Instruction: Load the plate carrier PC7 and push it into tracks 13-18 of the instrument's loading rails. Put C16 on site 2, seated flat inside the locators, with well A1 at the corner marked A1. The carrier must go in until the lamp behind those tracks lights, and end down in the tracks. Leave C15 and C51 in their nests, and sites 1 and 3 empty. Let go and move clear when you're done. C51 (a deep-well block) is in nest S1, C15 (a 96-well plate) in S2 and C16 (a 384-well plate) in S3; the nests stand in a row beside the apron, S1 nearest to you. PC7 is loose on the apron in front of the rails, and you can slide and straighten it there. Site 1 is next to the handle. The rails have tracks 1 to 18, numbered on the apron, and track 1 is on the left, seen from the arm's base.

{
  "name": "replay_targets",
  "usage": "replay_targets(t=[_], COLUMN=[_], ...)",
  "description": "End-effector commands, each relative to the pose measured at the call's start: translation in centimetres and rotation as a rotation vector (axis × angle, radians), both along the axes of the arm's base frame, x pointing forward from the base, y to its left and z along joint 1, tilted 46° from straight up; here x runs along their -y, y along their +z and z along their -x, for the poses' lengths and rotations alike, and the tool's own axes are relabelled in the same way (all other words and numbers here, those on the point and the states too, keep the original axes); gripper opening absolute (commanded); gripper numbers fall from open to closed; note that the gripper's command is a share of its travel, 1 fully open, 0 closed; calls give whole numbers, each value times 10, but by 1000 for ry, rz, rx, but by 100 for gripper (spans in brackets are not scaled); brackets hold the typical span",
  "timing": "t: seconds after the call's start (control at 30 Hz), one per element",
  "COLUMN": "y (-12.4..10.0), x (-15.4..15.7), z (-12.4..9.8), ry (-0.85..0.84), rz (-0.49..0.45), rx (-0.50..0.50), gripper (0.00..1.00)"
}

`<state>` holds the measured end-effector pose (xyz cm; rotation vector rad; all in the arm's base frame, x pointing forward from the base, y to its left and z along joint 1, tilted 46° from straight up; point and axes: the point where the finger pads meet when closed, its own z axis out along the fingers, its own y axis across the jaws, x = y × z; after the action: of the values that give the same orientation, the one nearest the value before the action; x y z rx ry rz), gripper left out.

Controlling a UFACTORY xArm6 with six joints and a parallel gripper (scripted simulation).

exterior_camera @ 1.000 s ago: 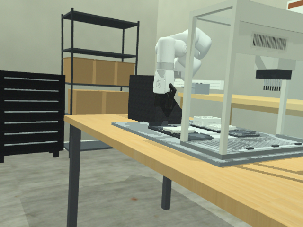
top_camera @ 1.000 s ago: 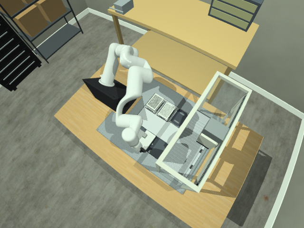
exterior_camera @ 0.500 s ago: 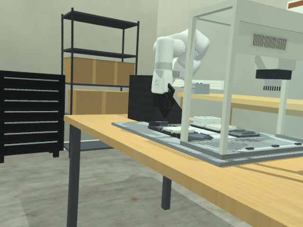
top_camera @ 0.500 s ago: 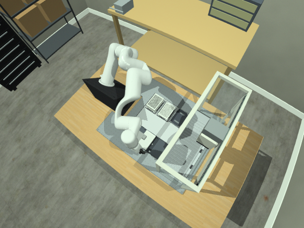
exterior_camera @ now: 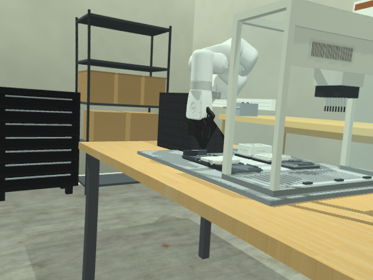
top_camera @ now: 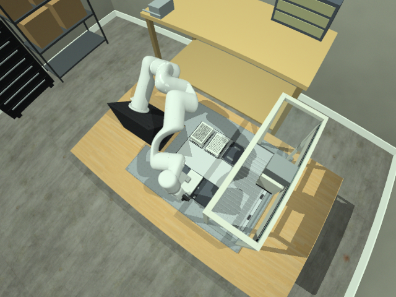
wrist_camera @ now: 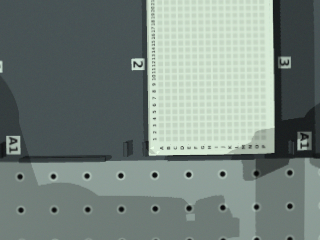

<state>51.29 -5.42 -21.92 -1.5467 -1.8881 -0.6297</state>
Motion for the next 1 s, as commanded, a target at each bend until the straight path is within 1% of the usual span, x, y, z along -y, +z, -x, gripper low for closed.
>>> replay_targets(t=[0.0,0.97], y=[-4,-33], x=[-4,-33], z=[-1,6], ry=[-2,-2], rz=[2,2], rx=[4,4], gripper=[100,100])
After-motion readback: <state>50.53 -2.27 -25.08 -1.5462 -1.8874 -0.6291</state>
